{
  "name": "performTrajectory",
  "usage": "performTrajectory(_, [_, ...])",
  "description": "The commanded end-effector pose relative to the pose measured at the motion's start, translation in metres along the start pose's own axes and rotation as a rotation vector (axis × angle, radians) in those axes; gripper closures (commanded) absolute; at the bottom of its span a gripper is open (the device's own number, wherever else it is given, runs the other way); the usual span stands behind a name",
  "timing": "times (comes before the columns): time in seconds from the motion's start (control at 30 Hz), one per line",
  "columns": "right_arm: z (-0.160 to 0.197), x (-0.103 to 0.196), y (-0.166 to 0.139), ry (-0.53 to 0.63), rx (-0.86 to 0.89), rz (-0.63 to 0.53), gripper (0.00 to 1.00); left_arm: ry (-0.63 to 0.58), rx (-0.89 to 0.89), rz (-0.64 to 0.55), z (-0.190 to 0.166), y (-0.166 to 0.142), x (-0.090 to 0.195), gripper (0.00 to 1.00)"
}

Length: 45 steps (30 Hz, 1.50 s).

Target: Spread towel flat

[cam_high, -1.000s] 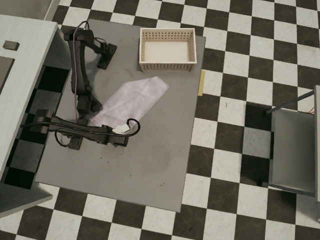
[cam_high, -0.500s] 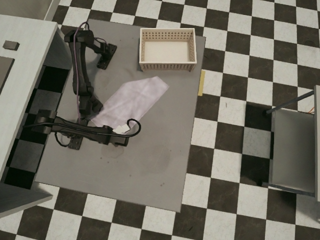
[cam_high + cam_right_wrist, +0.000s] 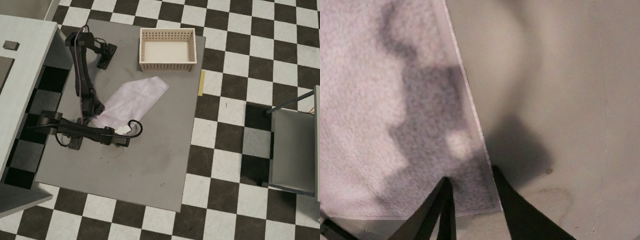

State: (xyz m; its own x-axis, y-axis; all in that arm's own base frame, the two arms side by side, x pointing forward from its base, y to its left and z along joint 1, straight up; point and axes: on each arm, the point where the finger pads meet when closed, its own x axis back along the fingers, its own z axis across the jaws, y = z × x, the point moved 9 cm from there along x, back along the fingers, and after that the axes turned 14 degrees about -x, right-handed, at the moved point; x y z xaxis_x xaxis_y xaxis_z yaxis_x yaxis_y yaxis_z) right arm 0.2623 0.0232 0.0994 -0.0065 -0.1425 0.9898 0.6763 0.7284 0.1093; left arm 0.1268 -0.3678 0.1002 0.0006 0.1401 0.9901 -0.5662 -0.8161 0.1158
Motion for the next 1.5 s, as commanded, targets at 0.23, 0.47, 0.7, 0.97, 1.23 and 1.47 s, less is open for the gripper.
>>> performTrajectory(0.23, [0.005, -0.013, 0.001, 0.015, 0.002, -0.005, 0.66, 0.011, -0.001, -0.008, 0.002, 0.005, -0.010, 0.66])
performTrajectory(0.47, [0.005, -0.013, 0.001, 0.015, 0.004, -0.005, 0.66, 0.011, -0.001, -0.009, 0.002, 0.005, -0.010, 0.73])
performTrajectory(0.7, [0.007, -0.004, 0.000, -0.011, 0.013, -0.031, 0.85, 0.007, 0.001, -0.014, 0.011, 0.001, -0.006, 0.89])
performTrajectory(0.97, [0.009, -0.009, -0.009, -0.008, 0.001, -0.004, 1.00, 0.000, -0.002, 0.004, 0.012, -0.003, -0.008, 0.99])
performTrajectory(1.23, [0.004, -0.009, -0.011, 0.003, -0.004, 0.011, 1.00, -0.023, -0.002, 0.000, -0.003, 0.000, -0.006, 1.00])
performTrajectory(1.47, [-0.005, 0.034, -0.007, -0.064, 0.007, -0.037, 1.00, 0.006, -0.003, -0.044, 0.006, 0.016, 0.044, 1.00])
